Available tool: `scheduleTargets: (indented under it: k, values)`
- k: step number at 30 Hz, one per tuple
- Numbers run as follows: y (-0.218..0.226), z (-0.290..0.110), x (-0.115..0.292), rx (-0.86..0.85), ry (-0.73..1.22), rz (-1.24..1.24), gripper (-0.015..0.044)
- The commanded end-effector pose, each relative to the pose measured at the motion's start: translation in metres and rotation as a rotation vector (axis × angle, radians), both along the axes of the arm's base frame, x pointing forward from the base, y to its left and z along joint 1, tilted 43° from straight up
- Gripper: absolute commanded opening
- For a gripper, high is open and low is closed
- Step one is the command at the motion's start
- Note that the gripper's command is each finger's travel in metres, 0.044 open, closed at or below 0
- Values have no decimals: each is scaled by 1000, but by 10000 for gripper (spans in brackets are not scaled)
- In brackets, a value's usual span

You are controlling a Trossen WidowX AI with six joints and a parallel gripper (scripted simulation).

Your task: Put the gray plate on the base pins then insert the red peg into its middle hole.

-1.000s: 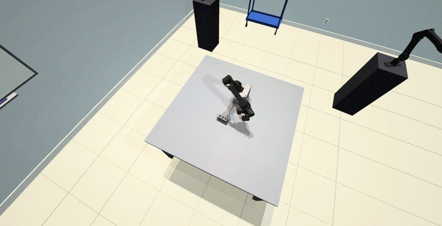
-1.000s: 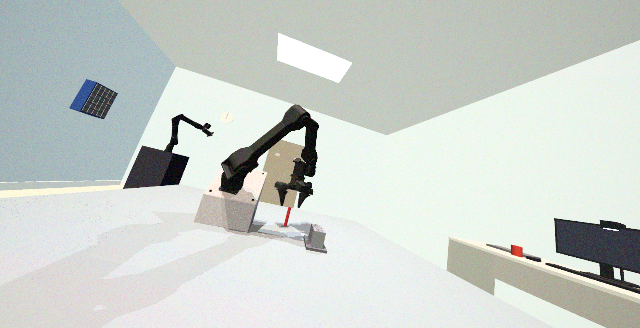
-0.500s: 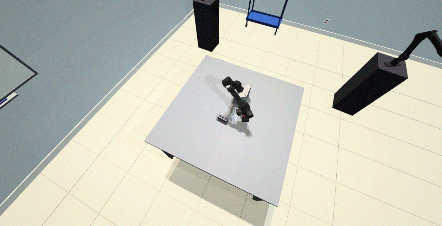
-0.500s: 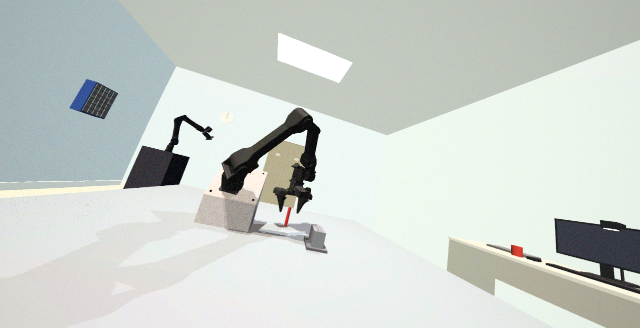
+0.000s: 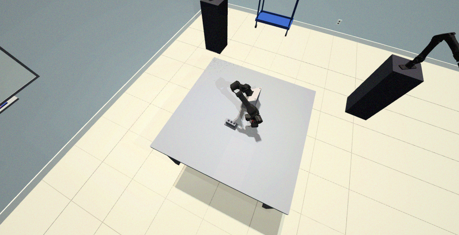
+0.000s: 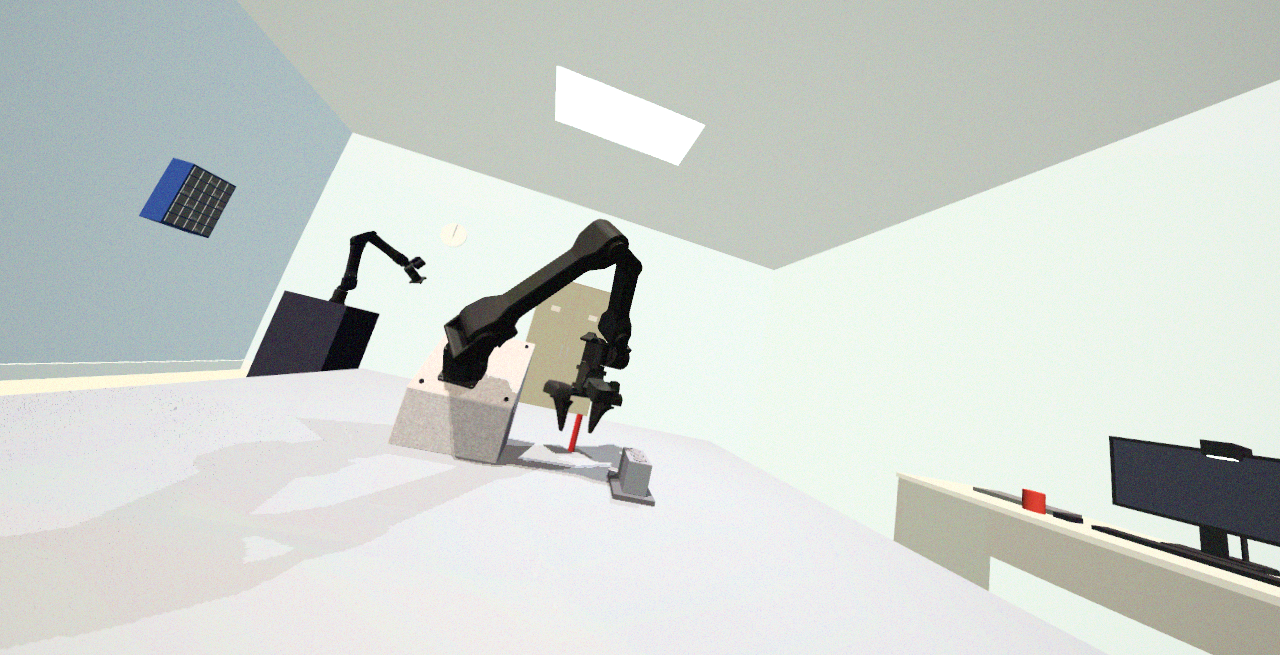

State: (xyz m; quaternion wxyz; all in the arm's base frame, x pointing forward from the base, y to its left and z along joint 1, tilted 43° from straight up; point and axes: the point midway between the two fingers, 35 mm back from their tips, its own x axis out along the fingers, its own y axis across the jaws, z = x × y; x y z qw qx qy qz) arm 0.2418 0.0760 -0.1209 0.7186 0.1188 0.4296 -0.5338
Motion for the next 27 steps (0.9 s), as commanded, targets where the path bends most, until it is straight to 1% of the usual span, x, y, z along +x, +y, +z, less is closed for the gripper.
scheduleTargets:
  k: [1, 9, 12, 21, 27]
  values:
    - [-1, 0, 0, -2, 1, 4, 230]
    - [-1, 0, 0, -2, 1, 4, 20]
    - [-1, 0, 0, -2, 1, 4, 0]
    - [0, 1, 1, -2, 1, 4, 0]
    - [11, 10, 2, 0, 1, 4, 0]
